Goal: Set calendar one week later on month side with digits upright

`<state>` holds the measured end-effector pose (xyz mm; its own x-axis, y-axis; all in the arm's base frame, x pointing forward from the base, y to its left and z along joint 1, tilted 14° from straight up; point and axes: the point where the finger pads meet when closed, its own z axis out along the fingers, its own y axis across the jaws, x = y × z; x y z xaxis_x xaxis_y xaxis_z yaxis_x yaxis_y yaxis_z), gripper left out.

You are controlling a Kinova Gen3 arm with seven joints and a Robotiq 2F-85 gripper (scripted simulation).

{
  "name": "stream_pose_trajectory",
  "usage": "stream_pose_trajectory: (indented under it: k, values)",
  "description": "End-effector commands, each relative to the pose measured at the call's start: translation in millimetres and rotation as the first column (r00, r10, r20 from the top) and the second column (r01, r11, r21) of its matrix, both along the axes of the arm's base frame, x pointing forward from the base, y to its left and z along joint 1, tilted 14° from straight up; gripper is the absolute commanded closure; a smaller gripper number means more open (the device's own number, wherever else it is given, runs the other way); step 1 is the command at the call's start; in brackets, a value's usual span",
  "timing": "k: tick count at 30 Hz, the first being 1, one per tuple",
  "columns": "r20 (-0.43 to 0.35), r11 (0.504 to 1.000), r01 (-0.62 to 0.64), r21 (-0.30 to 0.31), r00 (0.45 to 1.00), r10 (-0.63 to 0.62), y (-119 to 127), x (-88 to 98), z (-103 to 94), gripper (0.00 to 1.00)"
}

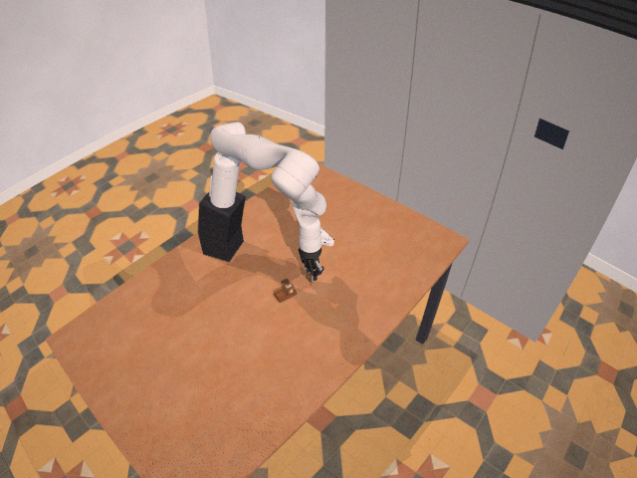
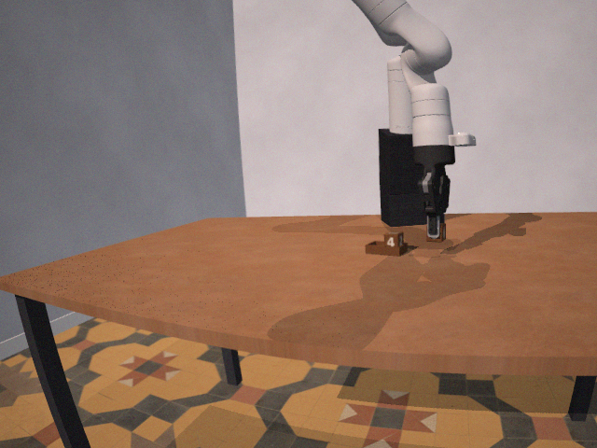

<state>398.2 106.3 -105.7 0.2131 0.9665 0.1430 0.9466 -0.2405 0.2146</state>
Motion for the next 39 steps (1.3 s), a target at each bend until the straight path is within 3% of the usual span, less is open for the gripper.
stream_pose_trajectory:
  k: [1, 10, 39]
  values:
    - [-0.021, 1.0, 0.0, 0.006, 1.0, 0.0, 4.6, -4.8, -17.4, 0.74]
    - [-0.021, 1.0, 0.0, 0.006, 1.0, 0.0, 5.6, -2.1, -28.0, 0.74]
    - [-0.021, 1.0, 0.0, 0.006, 1.0, 0.0, 5.6, -2.1, -28.2, 0.74]
